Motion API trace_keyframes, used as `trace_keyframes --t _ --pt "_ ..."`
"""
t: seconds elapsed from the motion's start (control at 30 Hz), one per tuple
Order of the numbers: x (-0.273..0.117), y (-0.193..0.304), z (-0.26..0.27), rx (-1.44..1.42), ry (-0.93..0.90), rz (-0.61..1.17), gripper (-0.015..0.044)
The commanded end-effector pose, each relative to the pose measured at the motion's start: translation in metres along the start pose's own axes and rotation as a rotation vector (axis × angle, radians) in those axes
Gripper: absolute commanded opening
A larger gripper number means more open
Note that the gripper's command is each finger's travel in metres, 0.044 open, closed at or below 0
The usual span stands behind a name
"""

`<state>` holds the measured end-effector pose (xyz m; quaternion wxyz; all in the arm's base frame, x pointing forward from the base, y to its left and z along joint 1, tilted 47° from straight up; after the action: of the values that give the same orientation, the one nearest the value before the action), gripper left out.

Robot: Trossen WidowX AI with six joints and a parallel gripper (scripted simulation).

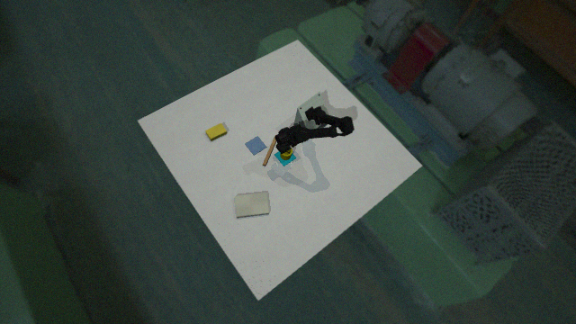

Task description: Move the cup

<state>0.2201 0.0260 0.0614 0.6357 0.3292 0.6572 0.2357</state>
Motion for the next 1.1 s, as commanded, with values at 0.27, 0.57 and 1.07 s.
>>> trace_keyframes --t 0.27,0.57,1.07 --pt "-0.015 0.000 0.001 -0.007 -0.001 -0.002 0.0146" --pt "-0.016 -0.001 -0.001 0.003 0.001 0.003 0.0225" --pt "-0.044 -0.002 0.001 0.000 -0.002 -0.004 0.0440"
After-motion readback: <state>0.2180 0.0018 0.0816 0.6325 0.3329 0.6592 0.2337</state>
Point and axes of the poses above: the point midway between the two fingers, 35 mm back from their tips, its own x axis out along the fingers, its own z axis across the jaws, y = z × x, the point moved 7 cm from there along -x, back along the fingers, and after that the axes turned 2 degrees about x, right-handed, at the moved point
